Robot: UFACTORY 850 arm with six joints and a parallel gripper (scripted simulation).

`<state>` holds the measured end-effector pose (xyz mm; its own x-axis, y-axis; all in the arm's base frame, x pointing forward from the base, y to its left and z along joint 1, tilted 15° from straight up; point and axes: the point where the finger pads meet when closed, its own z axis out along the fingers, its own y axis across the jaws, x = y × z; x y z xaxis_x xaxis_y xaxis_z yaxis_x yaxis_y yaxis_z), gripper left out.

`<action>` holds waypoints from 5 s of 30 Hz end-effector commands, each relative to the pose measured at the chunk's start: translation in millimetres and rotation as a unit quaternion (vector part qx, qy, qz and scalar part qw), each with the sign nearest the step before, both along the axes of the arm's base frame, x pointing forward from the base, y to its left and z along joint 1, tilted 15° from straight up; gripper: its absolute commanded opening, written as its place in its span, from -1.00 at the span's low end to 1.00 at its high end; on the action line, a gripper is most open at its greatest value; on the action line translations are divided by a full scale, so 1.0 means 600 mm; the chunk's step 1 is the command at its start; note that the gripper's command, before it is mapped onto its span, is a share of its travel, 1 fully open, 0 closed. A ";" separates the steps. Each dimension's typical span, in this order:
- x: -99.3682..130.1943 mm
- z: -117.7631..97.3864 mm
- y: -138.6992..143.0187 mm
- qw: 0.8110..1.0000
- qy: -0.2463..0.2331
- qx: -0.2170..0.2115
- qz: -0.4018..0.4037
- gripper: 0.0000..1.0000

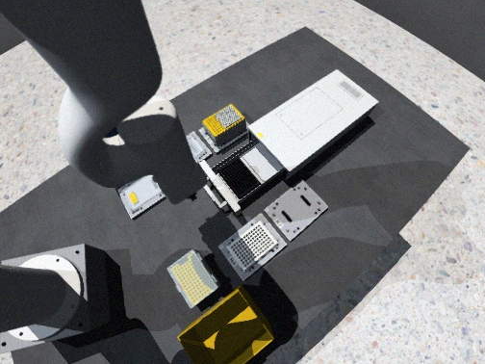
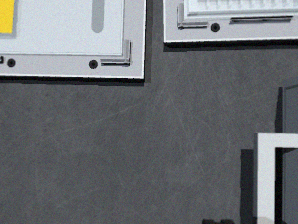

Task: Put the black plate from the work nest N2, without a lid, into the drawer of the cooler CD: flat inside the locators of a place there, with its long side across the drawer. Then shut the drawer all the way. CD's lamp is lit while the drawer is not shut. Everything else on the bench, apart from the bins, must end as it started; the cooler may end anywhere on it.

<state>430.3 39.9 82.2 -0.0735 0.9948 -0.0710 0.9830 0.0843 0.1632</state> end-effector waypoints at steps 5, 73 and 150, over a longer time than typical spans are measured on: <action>0.000 0.000 0.000 0.999 -0.039 -0.005 0.000 -1.00; 0.037 -0.145 -0.010 0.999 -0.039 -0.005 0.000 -1.00; 0.107 -0.128 -0.004 0.999 -0.039 -0.005 0.000 -1.00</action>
